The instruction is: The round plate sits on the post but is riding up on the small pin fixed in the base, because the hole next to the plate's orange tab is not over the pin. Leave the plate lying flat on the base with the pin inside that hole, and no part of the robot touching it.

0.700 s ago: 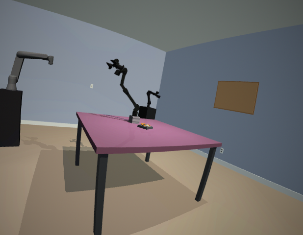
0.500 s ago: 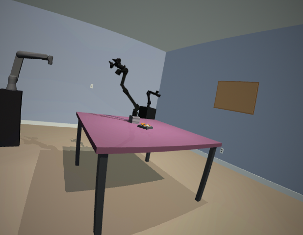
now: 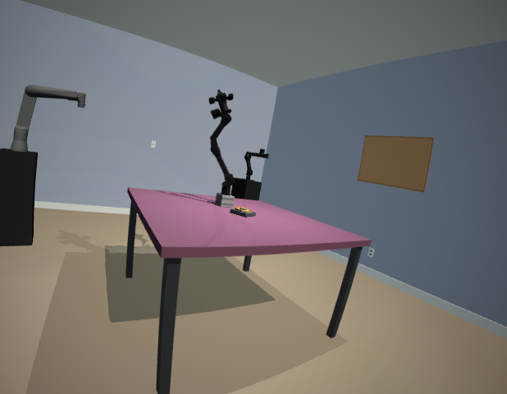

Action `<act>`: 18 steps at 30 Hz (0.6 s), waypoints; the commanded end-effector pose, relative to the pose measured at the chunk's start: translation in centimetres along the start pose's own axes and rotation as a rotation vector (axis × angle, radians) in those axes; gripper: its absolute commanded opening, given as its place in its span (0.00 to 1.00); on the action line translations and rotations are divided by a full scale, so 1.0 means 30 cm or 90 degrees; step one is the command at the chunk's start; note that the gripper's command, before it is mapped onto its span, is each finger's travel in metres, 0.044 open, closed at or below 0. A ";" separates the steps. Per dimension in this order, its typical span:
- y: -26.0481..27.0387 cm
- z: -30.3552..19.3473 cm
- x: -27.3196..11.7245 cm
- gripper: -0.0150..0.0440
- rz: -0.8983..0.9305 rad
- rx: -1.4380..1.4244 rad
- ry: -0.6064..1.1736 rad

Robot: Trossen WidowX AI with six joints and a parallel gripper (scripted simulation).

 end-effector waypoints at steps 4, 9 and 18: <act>-0.258 0.134 -0.099 0.25 -0.165 -0.123 -0.079; -0.417 0.255 -0.217 0.25 -0.295 -0.259 -0.133; -0.584 0.480 -0.454 0.25 -0.487 -0.414 -0.230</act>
Point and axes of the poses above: the point midway between the two fingers, 35 mm back from their tips, its own x axis out along the fingers, its own y axis across the jaws, z = x × y, the point moved 7 cm from there along -x, back along the fingers, and after that the axes turned 15 degrees about x, right-handed, at the moved point
